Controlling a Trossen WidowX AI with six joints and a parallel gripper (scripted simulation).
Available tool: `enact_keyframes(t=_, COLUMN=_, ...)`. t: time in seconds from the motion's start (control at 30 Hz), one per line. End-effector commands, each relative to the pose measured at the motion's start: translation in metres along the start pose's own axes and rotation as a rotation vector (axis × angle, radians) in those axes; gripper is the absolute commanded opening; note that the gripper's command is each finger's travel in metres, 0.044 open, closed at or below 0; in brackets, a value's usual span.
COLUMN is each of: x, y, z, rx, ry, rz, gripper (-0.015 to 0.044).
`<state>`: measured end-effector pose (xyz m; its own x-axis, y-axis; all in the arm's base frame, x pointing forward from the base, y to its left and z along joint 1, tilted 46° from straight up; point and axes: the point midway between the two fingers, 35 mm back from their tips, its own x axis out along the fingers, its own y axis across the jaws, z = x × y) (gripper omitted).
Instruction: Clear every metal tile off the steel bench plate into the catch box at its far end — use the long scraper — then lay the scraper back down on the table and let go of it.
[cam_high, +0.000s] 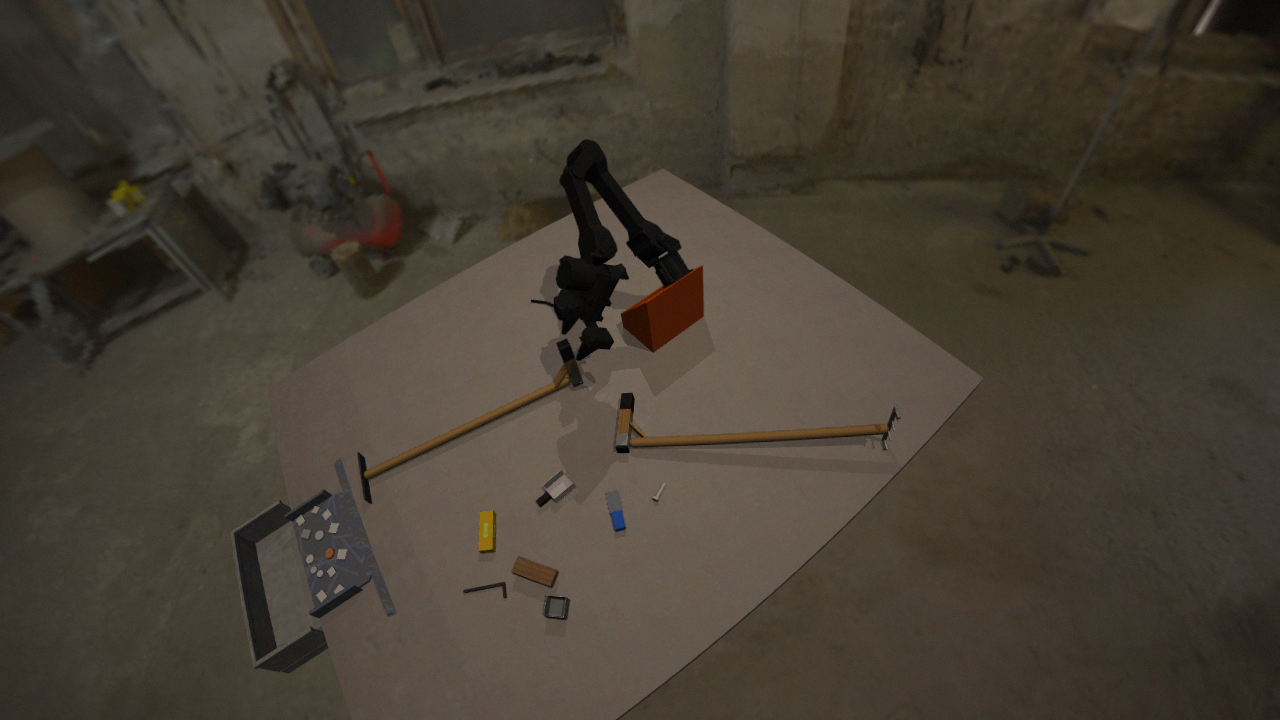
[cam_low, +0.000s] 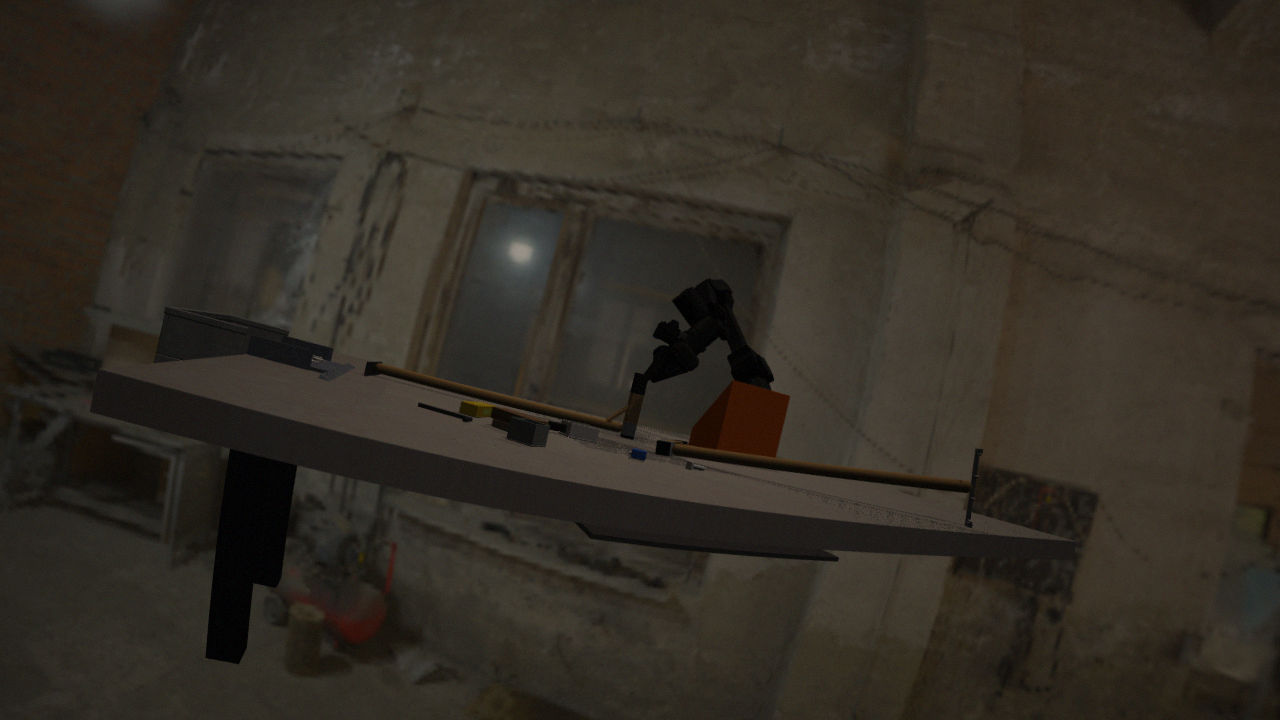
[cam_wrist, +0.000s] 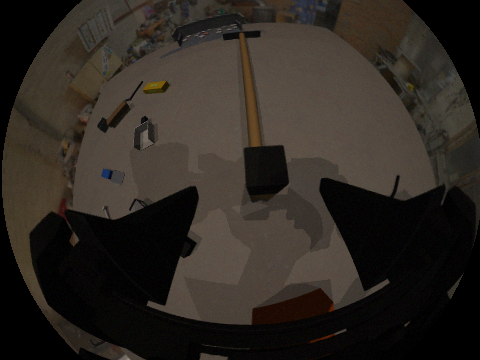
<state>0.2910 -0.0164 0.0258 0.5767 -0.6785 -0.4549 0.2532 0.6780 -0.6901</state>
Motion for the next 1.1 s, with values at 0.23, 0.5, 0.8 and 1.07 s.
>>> enact_keyframes(t=0.23, x=0.02, y=0.001, z=-0.001, rx=-0.008, ry=0.007, rz=0.004, gripper=0.044)
enact_keyframes(t=0.5, x=0.033, y=0.0, z=-0.001, rx=-0.008, ry=0.004, rz=0.002, gripper=0.044)
enact_keyframes(t=0.8, x=0.047, y=-0.003, z=-0.001, rx=-0.01, ry=-0.003, rz=-0.004, gripper=0.044)
enact_keyframes(t=1.07, x=0.058, y=-0.006, z=-0.002, rx=-0.013, ry=-0.01, rz=-0.01, gripper=0.044)
